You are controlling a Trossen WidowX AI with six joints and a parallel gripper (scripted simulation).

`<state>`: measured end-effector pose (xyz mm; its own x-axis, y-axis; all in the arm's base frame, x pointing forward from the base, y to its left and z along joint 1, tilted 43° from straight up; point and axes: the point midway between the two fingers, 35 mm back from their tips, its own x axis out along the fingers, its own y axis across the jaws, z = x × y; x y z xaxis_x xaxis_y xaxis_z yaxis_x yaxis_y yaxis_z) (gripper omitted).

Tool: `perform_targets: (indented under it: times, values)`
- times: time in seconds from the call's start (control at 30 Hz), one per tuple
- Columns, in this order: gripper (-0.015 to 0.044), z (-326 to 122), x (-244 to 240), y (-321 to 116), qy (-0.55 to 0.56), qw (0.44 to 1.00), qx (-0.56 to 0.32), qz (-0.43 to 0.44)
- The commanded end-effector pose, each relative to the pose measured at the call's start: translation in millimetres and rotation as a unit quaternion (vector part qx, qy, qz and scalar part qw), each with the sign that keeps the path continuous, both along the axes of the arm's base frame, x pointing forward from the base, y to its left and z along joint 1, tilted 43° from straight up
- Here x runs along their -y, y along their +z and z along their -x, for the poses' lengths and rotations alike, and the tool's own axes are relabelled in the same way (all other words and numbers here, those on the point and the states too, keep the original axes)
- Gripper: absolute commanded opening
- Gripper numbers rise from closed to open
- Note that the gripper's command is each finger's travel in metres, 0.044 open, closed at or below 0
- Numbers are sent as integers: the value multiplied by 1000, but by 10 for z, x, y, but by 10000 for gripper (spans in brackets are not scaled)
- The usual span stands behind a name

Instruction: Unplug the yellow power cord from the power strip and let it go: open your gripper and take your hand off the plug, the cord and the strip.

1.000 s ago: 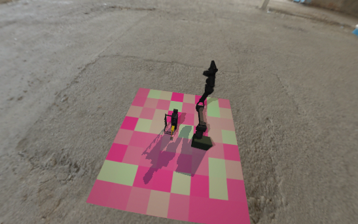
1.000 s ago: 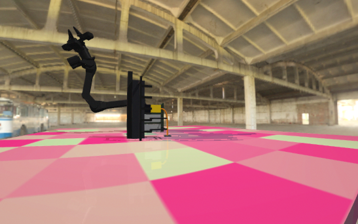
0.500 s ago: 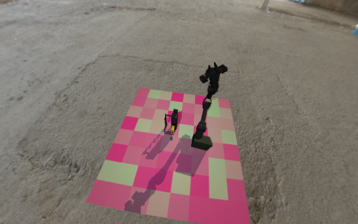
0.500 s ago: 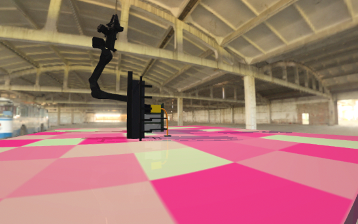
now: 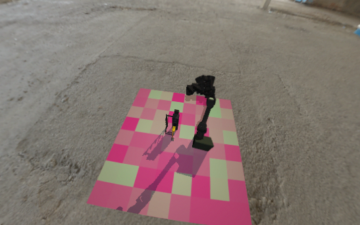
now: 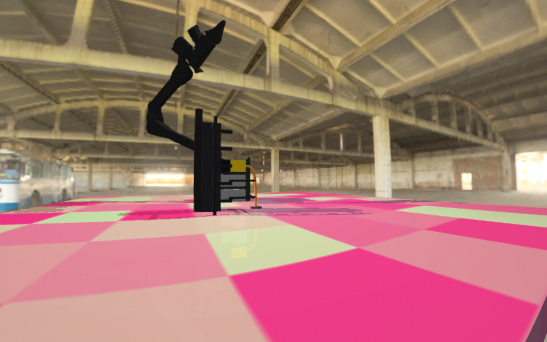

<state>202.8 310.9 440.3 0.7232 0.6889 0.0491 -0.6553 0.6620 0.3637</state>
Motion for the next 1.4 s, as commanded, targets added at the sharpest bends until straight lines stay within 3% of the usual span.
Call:
perform_targets:
  times: [0.0,0.17,0.37,0.7,0.93,1.0,1.37]
  values:
    - [160,-398,-62,-645,-45,988,-11,146]
    - [160,-755,33,-1380,-72,944,-31,321]
    - [160,-1062,383,-2269,-67,845,-74,526]
    - [160,-1125,1424,-3532,59,576,-191,793]
    - [160,-795,2311,-4069,254,333,-294,859]
    - [160,-713,2462,-4122,296,290,-312,855]
    - [160,-703,2480,-4128,302,284,-314,854]
